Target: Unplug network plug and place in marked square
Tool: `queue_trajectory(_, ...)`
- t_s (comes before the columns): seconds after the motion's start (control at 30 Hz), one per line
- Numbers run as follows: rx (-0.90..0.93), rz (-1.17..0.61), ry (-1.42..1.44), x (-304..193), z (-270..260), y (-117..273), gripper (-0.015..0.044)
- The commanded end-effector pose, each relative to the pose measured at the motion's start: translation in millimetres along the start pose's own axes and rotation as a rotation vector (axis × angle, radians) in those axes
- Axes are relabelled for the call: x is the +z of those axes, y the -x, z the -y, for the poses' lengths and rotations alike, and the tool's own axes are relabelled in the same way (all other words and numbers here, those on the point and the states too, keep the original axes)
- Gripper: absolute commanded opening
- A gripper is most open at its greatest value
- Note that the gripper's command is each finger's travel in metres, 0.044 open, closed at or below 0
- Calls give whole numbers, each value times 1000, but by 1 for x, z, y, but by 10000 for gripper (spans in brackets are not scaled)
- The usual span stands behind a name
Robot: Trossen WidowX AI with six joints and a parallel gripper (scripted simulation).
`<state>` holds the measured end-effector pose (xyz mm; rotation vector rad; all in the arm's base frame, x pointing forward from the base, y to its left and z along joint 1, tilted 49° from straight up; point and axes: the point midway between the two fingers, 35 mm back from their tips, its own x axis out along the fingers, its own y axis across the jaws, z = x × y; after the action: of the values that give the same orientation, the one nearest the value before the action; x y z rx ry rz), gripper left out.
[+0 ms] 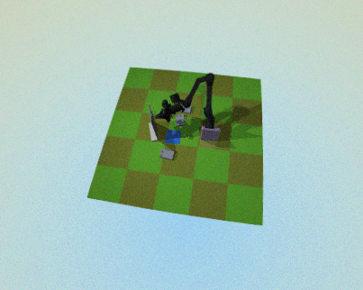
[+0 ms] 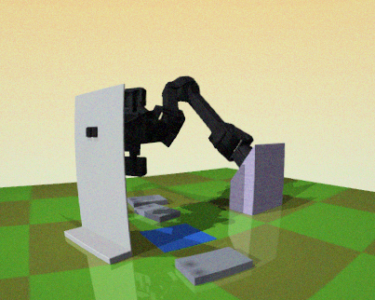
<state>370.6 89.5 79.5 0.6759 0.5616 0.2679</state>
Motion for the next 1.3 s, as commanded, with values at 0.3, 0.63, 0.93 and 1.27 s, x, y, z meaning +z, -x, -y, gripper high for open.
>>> queue_trajectory(0.3,-2,0,-2,-2,0,8,0)
queue_trajectory(0.63,-2,0,-2,-3,0,13,0)
queue_trajectory(0.93,-2,0,-2,-4,0,17,0)
queue_trajectory(1.27,-2,0,-2,-5,0,22,0)
